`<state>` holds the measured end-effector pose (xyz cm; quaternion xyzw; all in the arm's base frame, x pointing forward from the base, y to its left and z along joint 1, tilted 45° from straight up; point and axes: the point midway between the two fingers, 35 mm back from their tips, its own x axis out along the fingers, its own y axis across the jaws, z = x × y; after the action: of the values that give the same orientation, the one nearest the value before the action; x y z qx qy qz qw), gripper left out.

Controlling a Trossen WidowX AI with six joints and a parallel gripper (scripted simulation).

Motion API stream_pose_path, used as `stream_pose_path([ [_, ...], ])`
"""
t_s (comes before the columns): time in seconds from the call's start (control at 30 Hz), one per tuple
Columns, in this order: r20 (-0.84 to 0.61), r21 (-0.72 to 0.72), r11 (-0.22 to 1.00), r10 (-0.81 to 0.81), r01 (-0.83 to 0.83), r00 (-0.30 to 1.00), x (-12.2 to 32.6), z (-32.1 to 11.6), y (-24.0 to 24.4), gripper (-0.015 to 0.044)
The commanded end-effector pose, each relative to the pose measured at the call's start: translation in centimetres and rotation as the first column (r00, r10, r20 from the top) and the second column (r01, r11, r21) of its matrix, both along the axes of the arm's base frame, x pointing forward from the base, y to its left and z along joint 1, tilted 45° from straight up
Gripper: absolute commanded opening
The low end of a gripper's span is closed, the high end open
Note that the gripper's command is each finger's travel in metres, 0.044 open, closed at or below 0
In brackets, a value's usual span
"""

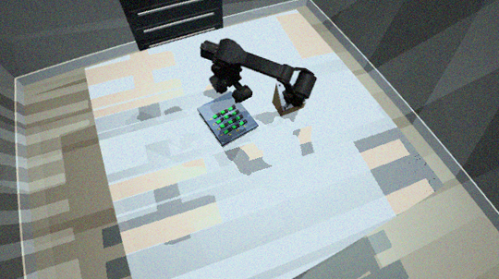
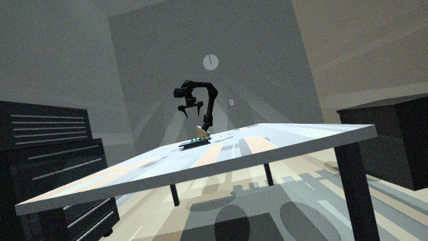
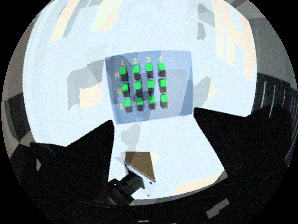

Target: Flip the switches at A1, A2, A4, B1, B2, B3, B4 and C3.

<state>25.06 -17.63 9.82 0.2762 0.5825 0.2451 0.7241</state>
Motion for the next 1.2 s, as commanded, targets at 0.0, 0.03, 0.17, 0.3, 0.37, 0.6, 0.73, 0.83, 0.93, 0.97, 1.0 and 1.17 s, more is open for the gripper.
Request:
stream_pose_path([
  [0.0,-0.001,-0.001,1.000,0.000,0.000,1.000,0.2,-0.1,0.2,0.0374],
  [0.03,-0.004,-0.002,1.000,0.000,0.000,1.000,0.6,-0.4,0.8,0.0348],
  [0.17,-0.019,-0.003,1.000,0.004,-0.004,1.000,3.8,-2.4,6.0,0.0243],
  [0.3,-0.026,0.008,1.000,0.010,-0.010,1.000,5.1,-3.5,9.7,0.0138],
  [0.37,-0.026,0.008,1.000,0.010,-0.010,1.000,5.1,-3.5,9.7,0.0085],
  [0.6,-0.011,0.009,1.000,-0.005,0.005,1.000,5.6,-5.5,11.5,0.0000],
  [0.73,-0.007,0.010,1.000,-0.008,0.008,1.000,5.7,-6.0,12.1,0.0000],
  [0.83,-0.007,0.010,1.000,-0.008,0.008,1.000,5.7,-6.3,12.4,0.0000],
  [0.93,-0.007,0.011,1.000,-0.008,0.008,1.000,5.8,-6.7,12.8,0.0000],
  [0.97,-0.007,0.011,1.000,-0.008,0.008,1.000,5.8,-6.7,12.9,0.0000],
  [1.0,-0.007,0.011,1.000,-0.008,0.008,1.000,5.8,-6.8,12.9,0.0000],
  [1.17,-0.006,0.011,1.000,-0.008,0.008,1.000,6.0,-7.3,13.4,0.0000],
])
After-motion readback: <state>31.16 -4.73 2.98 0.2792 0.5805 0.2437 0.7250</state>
